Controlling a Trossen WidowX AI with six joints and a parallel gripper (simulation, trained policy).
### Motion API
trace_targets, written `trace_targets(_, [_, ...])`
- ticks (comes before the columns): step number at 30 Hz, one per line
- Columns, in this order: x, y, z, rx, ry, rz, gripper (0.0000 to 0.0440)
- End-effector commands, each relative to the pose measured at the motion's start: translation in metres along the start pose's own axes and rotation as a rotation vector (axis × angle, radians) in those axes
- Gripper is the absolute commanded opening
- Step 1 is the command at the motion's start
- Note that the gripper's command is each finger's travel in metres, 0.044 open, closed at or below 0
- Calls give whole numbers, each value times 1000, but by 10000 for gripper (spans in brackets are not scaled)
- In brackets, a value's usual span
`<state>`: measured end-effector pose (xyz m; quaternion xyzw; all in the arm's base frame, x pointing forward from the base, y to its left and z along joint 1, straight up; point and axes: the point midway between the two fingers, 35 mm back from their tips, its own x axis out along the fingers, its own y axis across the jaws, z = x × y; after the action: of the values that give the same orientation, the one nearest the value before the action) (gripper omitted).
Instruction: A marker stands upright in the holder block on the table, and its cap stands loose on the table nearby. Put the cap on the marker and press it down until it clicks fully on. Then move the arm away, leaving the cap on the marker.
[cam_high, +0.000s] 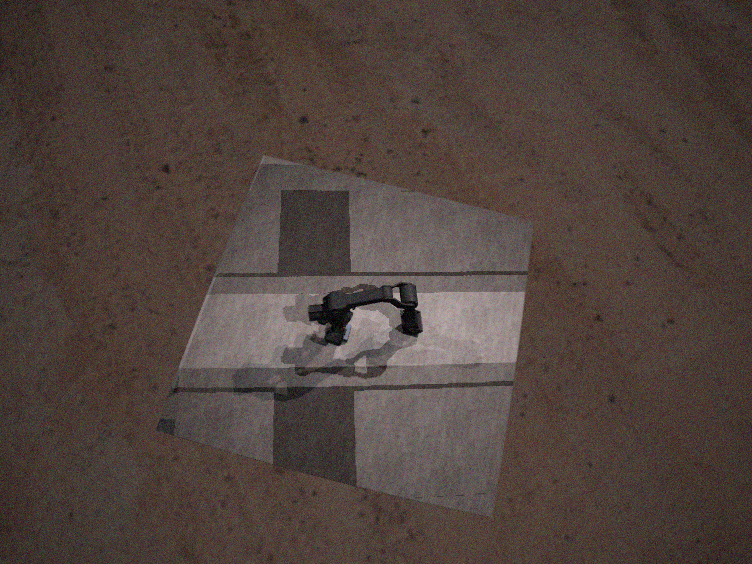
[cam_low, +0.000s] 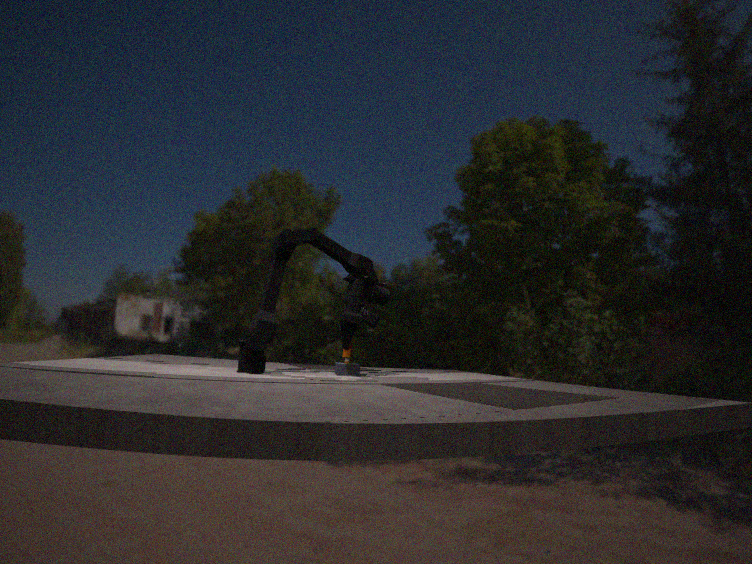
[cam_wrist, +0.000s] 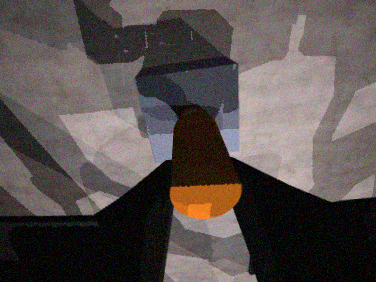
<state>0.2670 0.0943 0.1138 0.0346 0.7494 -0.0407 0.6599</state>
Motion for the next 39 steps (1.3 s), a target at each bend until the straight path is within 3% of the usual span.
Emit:
trace_targets(1, [14,-6,-10,-6,66,-29,75])
trace_targets(16, [15,-7,-14,-10,80,-28,167])
trace_targets(27, [9,-9,-23,-30,61,-4,433])
trace_targets(39, [-24,-5,-16,-44,-51,52,440])
